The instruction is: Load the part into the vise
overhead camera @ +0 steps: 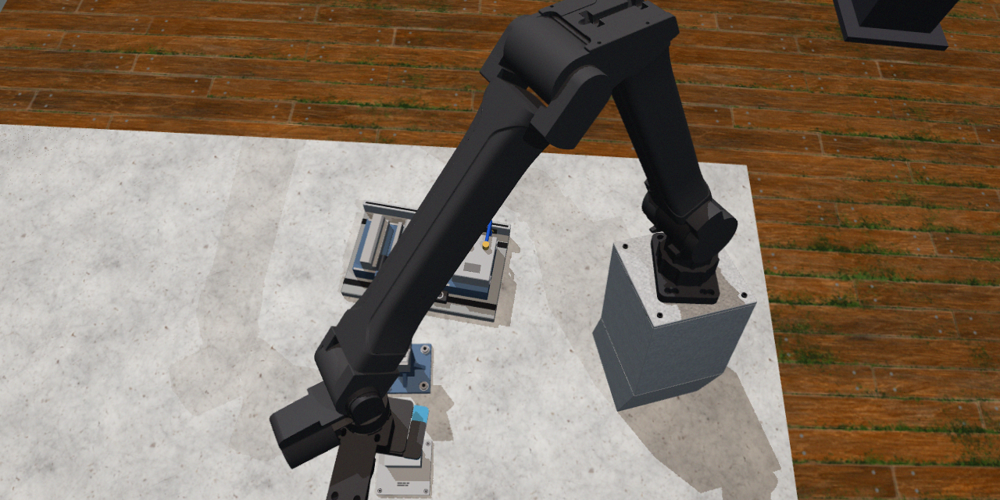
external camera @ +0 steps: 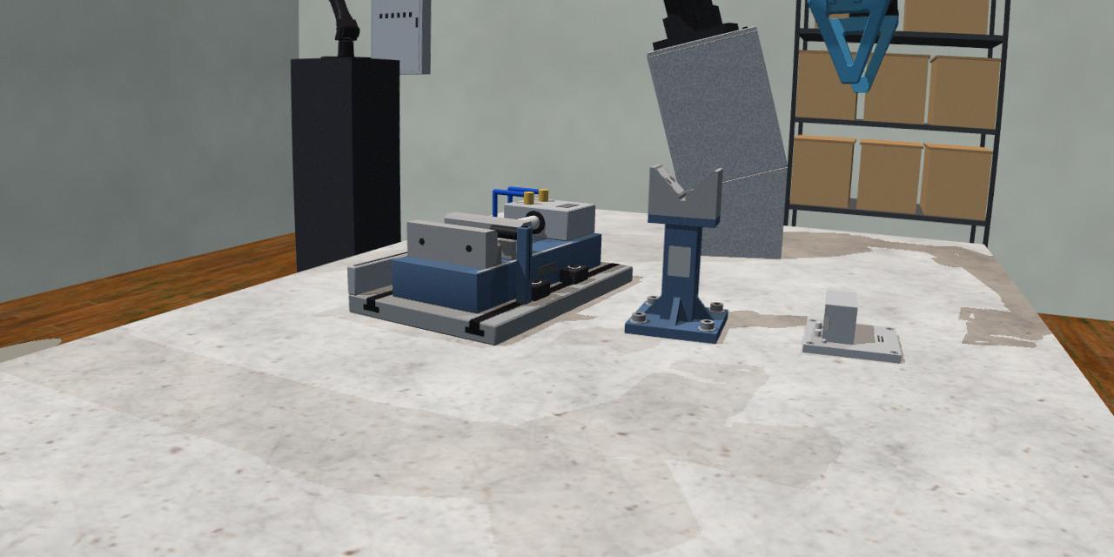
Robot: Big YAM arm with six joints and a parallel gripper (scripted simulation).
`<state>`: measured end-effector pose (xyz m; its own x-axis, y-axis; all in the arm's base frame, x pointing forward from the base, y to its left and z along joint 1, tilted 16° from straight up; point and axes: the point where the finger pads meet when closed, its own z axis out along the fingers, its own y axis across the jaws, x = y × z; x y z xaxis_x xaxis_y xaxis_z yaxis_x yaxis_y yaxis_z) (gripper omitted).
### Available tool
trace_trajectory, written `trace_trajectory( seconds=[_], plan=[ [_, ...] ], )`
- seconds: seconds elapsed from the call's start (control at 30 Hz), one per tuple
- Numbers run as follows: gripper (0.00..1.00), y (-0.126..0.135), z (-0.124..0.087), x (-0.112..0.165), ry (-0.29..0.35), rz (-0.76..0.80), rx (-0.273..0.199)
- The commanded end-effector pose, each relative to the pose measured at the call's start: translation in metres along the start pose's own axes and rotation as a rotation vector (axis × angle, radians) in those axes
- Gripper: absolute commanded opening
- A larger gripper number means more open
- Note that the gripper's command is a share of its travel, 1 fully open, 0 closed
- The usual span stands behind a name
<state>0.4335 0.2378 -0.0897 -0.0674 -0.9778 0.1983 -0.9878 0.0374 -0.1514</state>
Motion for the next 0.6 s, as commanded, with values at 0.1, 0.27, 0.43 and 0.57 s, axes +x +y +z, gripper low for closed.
trace_trajectory(
  seconds=[0.1, 0.27, 0.43, 0.57],
  plan=[
    [1.00, 0.007, 0.007, -0.015, 0.034, -0.133, -0.027],
    [1.00, 0.002, 0.000, -0.001, 0.033, -0.120, -0.027],
    [0.81, 0.020, 0.013, -0.005, 0.053, -0.150, -0.055],
    [0.81, 0.016, 0.012, -0.004, 0.050, -0.143, -0.050]
  ],
)
